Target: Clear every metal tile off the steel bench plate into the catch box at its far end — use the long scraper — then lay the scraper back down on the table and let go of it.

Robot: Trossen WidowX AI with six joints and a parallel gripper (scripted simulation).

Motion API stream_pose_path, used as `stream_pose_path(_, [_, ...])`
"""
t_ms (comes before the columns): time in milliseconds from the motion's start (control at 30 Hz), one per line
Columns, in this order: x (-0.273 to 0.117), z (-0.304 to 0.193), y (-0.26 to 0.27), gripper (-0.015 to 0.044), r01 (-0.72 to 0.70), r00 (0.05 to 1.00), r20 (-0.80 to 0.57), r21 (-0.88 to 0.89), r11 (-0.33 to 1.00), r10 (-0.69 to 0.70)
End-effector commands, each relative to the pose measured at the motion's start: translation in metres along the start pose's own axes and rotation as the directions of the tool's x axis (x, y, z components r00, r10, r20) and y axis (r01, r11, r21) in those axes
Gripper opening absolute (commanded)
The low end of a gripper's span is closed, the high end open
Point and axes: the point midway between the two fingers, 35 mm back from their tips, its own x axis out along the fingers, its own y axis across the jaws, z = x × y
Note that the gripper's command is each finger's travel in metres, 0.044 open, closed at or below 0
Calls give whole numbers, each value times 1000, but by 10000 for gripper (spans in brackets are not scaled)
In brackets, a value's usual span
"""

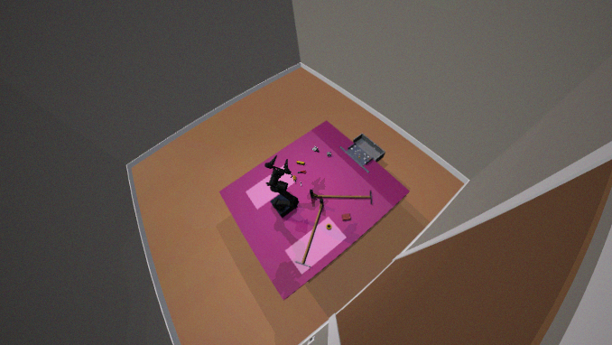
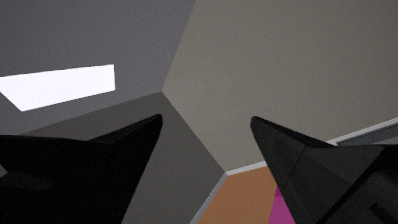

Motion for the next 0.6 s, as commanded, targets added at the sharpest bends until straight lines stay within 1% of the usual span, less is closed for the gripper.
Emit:
stream_pose_path(0, [0,0,0,426,0,1000,0,0,1000,0])
stream_pose_path(33, [1,1,1,440,0,1000,1,0,1000,0])
stream_pose_path(567, [17,22,21,440,-11,1000,19,8,1000,11])
